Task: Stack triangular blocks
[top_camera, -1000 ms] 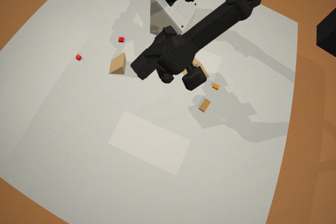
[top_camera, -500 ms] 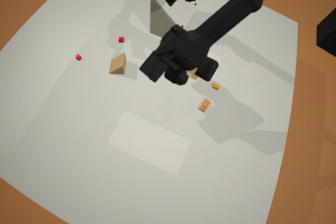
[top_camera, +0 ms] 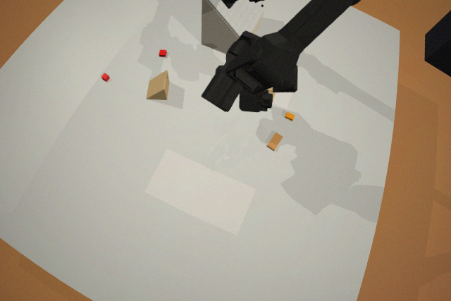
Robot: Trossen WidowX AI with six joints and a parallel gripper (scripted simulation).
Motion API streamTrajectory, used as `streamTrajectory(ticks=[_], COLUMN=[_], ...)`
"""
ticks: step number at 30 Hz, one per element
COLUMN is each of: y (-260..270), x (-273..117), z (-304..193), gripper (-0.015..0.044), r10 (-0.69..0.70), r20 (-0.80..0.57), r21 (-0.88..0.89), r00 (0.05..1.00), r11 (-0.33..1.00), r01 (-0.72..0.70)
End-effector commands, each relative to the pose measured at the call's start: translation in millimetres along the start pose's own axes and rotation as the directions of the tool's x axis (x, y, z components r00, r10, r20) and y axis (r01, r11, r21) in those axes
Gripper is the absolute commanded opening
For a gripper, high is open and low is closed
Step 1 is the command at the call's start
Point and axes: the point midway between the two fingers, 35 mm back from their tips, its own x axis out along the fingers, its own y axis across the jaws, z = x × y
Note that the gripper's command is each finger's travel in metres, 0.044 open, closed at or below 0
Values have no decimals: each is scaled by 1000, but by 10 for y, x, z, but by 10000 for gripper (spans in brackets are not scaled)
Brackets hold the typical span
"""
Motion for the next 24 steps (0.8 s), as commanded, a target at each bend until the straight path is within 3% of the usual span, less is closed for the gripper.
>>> streamTrajectory(ticks=[1,12,24], y=[7,15,37], x=[-8,-11,-35], z=[-5,8,52], gripper=[0,0,0], r10=[-42,-139,-237], r20=[7,34,89], r21=[-139,-481,-773], r00=[999,990,967], r11=[989,866,596], r01=[42,138,217])
